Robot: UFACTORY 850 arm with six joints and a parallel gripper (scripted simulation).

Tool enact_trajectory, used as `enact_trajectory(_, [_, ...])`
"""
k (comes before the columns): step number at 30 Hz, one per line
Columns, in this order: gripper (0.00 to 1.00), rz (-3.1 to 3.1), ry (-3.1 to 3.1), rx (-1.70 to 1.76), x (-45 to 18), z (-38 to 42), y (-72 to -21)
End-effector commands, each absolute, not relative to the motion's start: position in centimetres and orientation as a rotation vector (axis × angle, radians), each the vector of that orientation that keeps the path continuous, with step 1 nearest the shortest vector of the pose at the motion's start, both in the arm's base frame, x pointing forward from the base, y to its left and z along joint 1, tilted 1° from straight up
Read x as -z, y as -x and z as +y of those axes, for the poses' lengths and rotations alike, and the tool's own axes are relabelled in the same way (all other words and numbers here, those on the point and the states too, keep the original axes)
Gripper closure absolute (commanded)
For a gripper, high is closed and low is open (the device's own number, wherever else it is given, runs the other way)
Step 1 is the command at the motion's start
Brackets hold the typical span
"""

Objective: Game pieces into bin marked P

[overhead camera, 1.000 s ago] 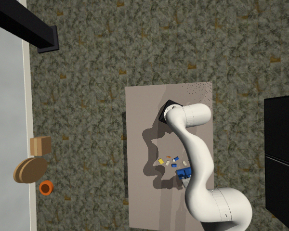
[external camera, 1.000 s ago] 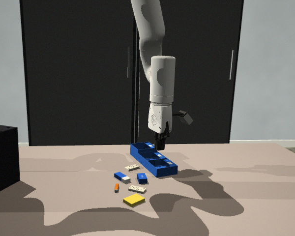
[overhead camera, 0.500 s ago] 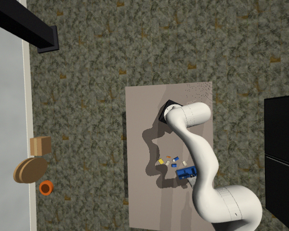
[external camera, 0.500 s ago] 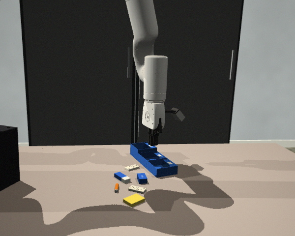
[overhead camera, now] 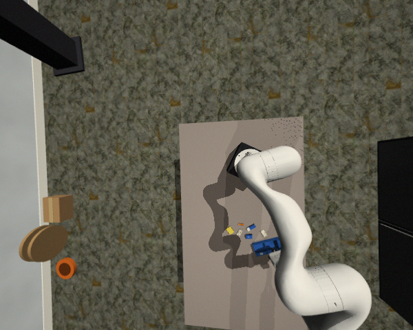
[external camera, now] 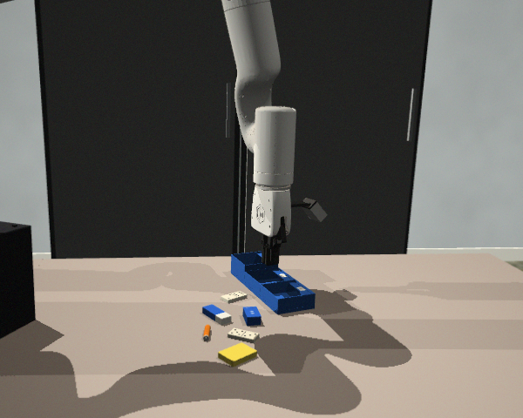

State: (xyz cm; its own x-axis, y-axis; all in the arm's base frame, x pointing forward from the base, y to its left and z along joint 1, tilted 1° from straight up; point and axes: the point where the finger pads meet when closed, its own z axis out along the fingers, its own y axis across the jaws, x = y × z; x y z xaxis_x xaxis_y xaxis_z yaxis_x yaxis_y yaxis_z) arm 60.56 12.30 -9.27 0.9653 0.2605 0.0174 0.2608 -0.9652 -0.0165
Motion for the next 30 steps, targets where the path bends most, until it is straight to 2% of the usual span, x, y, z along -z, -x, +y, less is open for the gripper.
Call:
enact_trajectory(1, [0.93, -0.411, 3.096, 0.027, 10.7, 12.4, -60.7])
enact_trajectory(13, [0.93, -0.411, 3.096, 0.026, 13.3, 12.4, -60.7])
enact_trajectory(30, [0.93, -0.411, 3.096, 0.026, 13.4, 12.4, -60.7])
